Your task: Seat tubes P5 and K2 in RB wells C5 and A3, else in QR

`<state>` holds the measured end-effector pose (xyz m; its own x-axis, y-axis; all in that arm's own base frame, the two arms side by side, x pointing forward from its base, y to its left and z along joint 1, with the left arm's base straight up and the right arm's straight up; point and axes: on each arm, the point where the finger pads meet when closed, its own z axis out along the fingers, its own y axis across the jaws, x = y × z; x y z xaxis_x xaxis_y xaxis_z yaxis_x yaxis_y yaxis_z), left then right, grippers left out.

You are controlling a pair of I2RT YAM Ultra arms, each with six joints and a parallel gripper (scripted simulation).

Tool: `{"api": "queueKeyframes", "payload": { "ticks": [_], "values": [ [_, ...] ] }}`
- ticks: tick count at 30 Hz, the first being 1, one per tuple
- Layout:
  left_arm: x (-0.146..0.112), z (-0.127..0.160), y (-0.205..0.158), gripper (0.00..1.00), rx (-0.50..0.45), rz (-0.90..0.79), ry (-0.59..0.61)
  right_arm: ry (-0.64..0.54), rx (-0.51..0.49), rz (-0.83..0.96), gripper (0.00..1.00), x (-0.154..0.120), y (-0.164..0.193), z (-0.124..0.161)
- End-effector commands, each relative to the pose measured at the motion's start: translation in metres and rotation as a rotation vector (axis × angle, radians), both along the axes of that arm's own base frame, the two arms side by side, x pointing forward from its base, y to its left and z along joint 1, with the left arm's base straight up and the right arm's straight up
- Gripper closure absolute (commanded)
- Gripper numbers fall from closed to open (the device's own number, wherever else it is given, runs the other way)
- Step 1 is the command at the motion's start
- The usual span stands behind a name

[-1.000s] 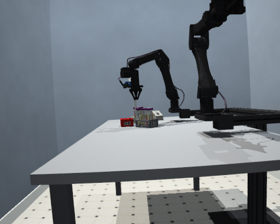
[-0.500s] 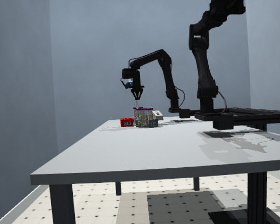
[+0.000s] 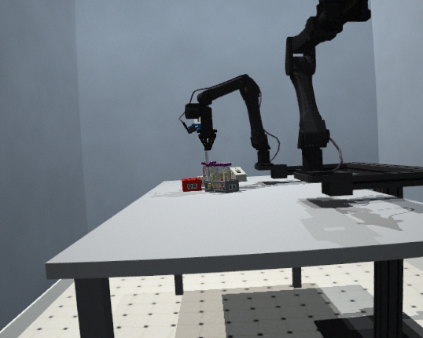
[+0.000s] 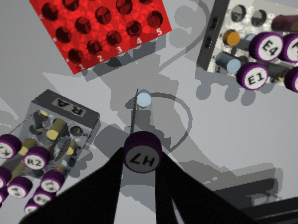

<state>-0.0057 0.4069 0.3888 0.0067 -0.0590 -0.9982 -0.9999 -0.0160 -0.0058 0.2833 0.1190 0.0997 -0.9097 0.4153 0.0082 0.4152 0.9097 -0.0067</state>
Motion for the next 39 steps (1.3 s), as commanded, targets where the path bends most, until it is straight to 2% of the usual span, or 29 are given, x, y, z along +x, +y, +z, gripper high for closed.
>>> {"api": "queueKeyframes", "payload": {
  "ticks": [1, 6, 8, 23, 25, 39],
  "values": [
    [-0.0016, 0.027, -0.0091, 1.0, 0.059, 0.0, 0.007, -0.037, 0.01, 0.187, 1.0, 0.0036, 0.0029, 0.0064],
    [-0.0016, 0.027, -0.0091, 1.0, 0.059, 0.0, 0.007, -0.037, 0.008, 0.354, 1.0, 0.0035, 0.0029, 0.0062],
    [-0.0016, 0.027, -0.0091, 1.0, 0.059, 0.0, 0.007, -0.037, 0.008, 0.354, 1.0, 0.0035, 0.0029, 0.0062],
    [-0.0016, 0.027, -0.0091, 1.0, 0.059, 0.0, 0.007, -0.037, 0.005, 0.854, 1.0, 0.0033, 0.003, 0.006],
    [-0.0016, 0.027, -0.0091, 1.0, 0.059, 0.0, 0.007, -0.037, 0.005, 0.854, 1.0, 0.0033, 0.003, 0.006],
    [-0.0016, 0.027, -0.0091, 1.0, 0.059, 0.0, 0.007, -0.035, 0.003, 1.32, 1.0, 0.003, 0.0034, 0.0059]
  ]
}}
